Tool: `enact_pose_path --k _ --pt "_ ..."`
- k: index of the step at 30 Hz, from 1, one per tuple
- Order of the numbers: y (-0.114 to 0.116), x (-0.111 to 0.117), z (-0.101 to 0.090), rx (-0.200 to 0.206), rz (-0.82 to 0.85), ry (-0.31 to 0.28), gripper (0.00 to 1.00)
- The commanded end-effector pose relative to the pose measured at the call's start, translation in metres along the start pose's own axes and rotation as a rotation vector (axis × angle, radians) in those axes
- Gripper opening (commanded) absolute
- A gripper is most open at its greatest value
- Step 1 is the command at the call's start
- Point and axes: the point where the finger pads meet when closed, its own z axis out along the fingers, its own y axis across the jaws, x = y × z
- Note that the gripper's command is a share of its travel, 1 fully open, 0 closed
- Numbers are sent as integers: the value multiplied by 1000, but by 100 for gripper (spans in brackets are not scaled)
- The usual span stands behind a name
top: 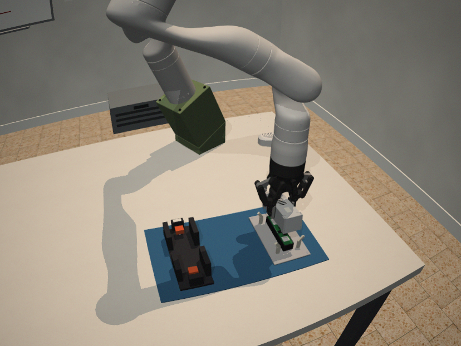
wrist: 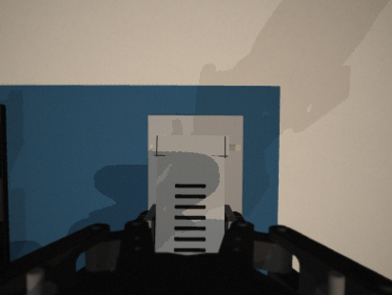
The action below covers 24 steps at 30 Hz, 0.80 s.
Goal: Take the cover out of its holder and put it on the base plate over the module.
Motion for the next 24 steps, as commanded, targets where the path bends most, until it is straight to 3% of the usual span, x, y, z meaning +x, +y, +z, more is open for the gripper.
enact_pose_path --k 1,11,24 --pt "3 1 0 -1 -3 0 0" --pt "5 2 1 -1 -5 1 0" --pt "4 1 16 -1 -5 1 0"
